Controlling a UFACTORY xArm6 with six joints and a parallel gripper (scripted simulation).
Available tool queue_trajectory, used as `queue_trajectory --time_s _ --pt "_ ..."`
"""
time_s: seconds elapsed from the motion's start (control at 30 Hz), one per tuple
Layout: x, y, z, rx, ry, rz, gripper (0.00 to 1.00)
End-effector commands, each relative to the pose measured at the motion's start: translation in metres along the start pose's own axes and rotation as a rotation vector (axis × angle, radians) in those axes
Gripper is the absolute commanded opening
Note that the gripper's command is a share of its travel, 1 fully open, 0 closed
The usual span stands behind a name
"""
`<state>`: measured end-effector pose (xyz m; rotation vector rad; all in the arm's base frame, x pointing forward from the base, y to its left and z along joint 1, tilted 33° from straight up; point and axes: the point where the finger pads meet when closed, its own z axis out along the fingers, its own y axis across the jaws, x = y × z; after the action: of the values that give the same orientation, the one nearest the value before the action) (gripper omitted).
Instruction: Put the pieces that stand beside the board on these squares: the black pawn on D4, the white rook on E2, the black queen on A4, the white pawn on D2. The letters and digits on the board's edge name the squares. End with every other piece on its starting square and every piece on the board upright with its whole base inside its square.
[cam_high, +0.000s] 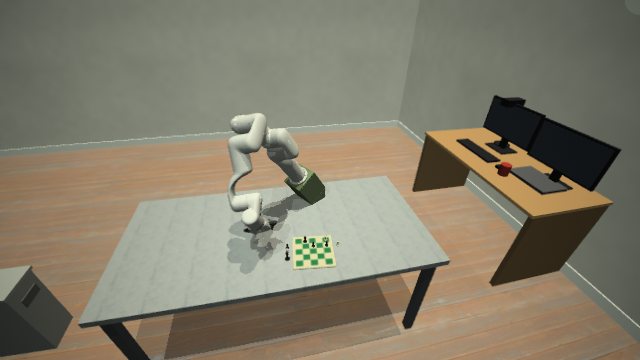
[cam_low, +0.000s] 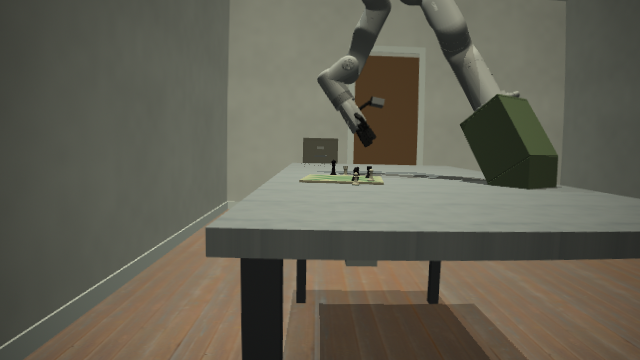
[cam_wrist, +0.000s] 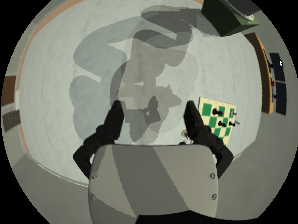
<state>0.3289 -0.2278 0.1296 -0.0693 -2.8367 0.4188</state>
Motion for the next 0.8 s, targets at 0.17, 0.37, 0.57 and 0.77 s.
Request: queue_trajectory --time_s 0.17,0.37,0.57,0.77 --pt "-0.021 0.035 -0.020 0.235 -0.228 -0.348 1.00" --pt "-0.030 0.079 -0.034 0.330 -0.339 -0.569 1.00" --pt "-0.031 0.115 -0.043 0.413 -0.447 -0.779 1.00" --pt "-0.031 0.122 -0.044 0.424 -0.463 -0.812 1.00"
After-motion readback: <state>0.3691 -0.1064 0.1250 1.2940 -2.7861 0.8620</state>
